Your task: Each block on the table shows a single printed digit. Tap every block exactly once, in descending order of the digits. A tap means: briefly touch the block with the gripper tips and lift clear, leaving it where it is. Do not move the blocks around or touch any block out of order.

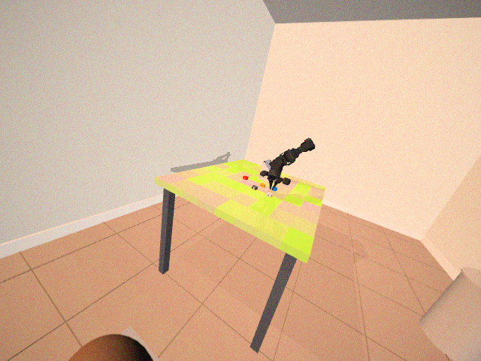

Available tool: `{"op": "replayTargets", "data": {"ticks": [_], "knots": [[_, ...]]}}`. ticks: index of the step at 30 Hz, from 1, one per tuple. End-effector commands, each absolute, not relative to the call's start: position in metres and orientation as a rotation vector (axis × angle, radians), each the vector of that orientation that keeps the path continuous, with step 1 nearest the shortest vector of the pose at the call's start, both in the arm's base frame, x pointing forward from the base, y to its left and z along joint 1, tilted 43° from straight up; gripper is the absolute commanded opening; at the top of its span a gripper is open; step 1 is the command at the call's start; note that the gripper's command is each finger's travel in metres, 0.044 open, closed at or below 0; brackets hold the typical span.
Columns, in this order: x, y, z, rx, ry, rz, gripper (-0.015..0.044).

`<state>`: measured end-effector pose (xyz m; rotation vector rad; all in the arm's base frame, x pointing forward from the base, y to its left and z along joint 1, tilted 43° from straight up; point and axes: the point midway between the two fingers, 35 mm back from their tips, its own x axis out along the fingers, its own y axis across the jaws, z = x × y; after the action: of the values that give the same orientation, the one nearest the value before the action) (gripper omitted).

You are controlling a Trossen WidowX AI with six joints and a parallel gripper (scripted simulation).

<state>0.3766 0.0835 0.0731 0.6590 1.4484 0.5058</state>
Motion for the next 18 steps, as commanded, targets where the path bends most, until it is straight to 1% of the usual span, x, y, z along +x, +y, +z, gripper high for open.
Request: {"op": "replayTargets", "data": {"ticks": [1, 18], "knots": [[0.376, 0.084, 0.073, 0.665, 1.450, 0.506, 0.0020], [0.378, 0.099, 0.057, 0.666, 1.450, 0.507, 0.0020]]}}
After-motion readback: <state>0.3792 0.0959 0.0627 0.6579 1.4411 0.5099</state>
